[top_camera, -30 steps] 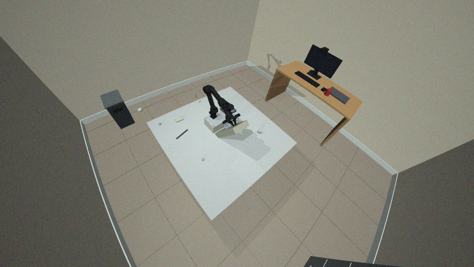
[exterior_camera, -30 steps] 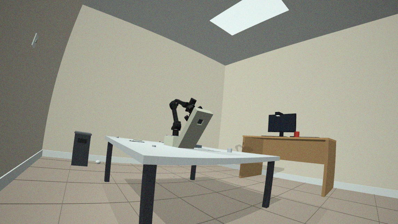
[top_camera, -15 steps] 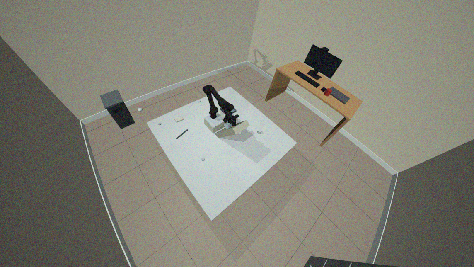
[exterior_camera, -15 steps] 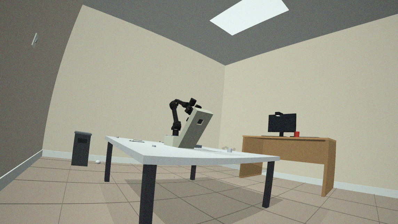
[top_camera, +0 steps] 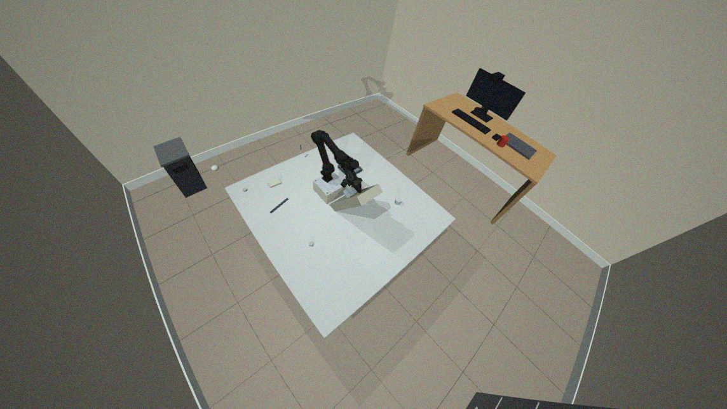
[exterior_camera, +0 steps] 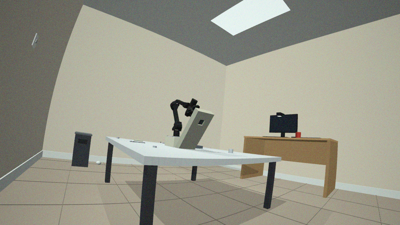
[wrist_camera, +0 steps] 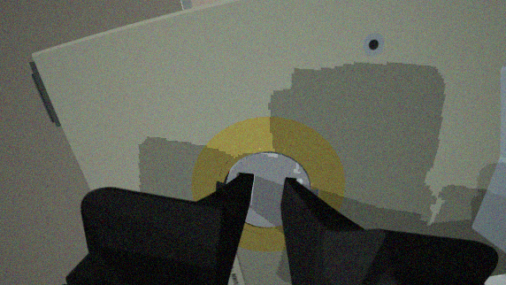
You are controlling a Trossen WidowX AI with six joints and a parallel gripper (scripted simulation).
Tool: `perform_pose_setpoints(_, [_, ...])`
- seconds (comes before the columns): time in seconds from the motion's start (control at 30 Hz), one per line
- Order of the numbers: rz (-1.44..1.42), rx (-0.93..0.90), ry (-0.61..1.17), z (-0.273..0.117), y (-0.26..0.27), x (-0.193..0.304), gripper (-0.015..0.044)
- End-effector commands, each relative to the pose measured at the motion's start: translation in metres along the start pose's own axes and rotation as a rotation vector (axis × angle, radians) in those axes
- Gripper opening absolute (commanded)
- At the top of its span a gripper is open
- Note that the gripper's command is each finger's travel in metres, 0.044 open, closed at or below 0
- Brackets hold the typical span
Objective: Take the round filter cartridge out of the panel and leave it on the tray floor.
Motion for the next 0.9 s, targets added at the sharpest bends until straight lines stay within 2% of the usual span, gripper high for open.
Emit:
perform_pose_setpoints(0.0, [0.006,0.0,0.011,0.0057,0.0004,0.0017,0.0])
perform_pose_setpoints(0.87, [-0.042,0.0,0.011,0.0061,0.0004,0.0017,0.0])
Point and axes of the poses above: the point midway between the two fingers, 35 mm back from their tips, its own z axis out along the fingers, its own y axis across the jaws, x = y × z, the point moved 6 cm from there along -z, back along the fingers, and after that the axes turned 14 degrees about z, right-handed, at the moved point
